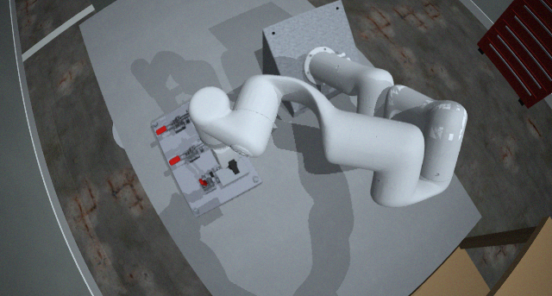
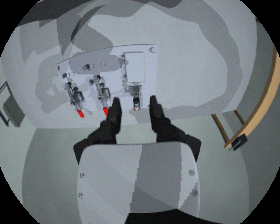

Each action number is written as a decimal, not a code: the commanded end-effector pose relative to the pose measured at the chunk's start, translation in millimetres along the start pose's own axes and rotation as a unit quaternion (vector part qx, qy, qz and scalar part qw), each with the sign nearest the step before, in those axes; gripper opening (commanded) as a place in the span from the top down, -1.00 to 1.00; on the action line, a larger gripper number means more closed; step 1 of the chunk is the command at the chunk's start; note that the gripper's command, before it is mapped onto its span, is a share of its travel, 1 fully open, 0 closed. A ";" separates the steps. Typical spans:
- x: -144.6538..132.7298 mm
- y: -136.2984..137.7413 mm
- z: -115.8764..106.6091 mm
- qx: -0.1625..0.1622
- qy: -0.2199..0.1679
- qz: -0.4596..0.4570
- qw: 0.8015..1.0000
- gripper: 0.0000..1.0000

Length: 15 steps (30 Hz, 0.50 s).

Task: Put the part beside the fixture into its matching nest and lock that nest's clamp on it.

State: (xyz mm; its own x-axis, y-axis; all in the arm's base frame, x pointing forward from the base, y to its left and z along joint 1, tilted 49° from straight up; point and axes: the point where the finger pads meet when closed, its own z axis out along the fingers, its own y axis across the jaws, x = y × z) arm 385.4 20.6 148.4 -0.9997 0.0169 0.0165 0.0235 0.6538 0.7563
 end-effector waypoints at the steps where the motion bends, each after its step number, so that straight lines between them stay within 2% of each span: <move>1: -0.1 0.6 -12.5 -0.001 0.000 -0.001 1.000 0.05; 9: -2.2 0.6 -12.6 -0.001 0.000 -0.001 1.000 0.05; 15: -16.2 0.5 -12.6 -0.001 0.000 -0.001 1.000 0.05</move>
State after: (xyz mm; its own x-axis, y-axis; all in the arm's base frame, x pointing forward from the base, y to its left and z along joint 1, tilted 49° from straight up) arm 392.0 12.3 156.1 -0.9997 0.0140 0.0190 0.0236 0.6511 0.7586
